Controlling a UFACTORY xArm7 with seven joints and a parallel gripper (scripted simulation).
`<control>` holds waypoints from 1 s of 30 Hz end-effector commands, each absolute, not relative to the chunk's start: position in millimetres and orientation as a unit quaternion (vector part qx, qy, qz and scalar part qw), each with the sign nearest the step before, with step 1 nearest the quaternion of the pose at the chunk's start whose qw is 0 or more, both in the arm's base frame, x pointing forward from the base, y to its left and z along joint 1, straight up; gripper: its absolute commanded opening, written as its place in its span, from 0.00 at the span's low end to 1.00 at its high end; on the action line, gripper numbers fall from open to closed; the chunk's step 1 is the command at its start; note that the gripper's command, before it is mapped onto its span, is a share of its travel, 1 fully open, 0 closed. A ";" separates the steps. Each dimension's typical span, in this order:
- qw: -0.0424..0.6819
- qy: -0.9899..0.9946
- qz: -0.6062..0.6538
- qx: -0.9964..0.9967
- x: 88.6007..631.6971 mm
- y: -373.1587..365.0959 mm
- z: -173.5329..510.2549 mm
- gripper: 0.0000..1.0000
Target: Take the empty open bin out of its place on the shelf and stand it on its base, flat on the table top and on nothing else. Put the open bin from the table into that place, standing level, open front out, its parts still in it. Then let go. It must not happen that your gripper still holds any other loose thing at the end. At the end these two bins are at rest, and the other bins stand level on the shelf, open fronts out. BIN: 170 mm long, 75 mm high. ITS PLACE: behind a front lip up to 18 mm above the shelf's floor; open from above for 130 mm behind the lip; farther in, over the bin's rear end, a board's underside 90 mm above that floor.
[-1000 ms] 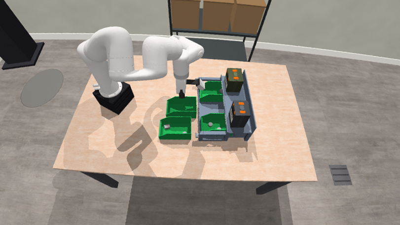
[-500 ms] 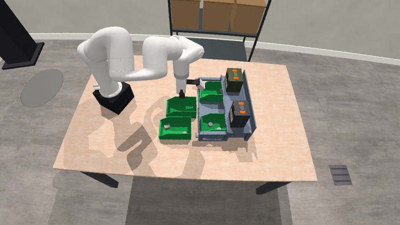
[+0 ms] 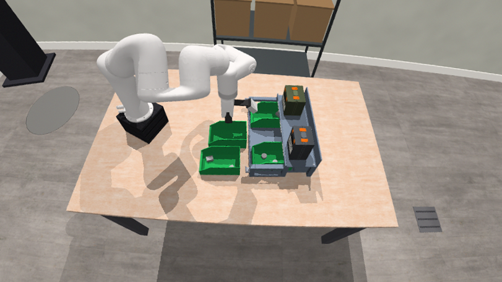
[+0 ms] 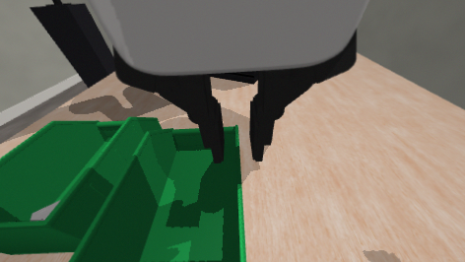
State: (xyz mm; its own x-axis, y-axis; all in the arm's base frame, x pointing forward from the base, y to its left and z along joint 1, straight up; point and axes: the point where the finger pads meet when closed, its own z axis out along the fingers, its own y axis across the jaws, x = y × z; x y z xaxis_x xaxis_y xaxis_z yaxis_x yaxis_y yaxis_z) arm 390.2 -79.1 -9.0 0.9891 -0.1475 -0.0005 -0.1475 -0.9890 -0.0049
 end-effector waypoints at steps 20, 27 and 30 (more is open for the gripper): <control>0.002 0.074 -0.001 -0.997 391.3 -79.0 -14.6 0.26; 0.002 0.074 -0.001 -0.997 391.3 -79.0 -24.0 0.26; 0.002 0.074 -0.001 -0.997 391.3 -79.0 -25.5 0.26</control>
